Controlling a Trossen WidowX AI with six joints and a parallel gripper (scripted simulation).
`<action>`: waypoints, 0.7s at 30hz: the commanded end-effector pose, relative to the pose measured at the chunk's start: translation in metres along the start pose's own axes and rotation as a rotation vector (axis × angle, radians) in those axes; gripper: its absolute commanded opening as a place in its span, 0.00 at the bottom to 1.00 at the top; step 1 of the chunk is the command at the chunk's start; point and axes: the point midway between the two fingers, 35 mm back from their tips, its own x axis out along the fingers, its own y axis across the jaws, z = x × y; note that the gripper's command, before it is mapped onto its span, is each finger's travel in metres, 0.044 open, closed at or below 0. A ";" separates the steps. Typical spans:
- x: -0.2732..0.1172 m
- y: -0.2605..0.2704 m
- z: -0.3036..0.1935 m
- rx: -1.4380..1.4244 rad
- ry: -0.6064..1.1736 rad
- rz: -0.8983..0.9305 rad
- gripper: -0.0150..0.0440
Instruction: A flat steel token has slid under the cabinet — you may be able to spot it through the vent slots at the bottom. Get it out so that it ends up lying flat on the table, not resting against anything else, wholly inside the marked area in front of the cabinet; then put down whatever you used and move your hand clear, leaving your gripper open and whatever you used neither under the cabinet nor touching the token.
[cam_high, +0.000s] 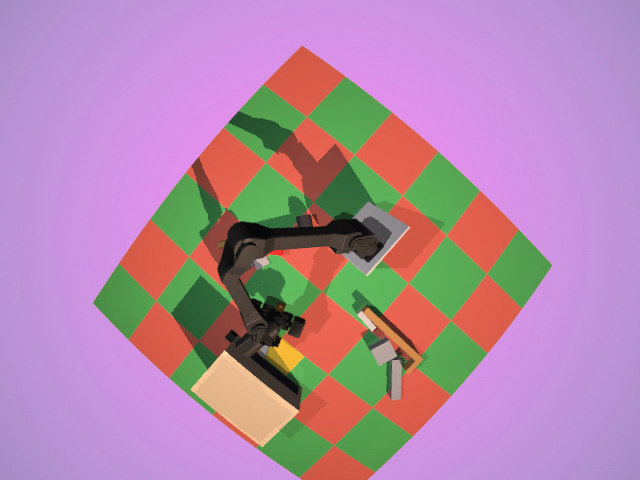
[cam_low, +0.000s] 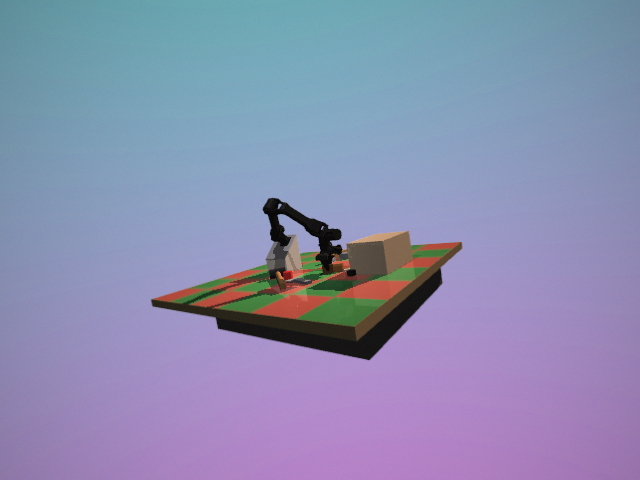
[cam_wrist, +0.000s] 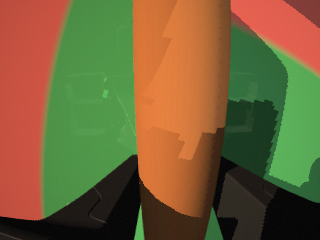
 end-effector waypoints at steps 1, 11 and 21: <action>0.001 0.001 -0.007 -0.007 0.003 0.005 0.25; 0.001 0.000 -0.018 -0.007 0.004 0.005 0.25; 0.001 -0.001 -0.029 -0.008 0.005 0.005 0.25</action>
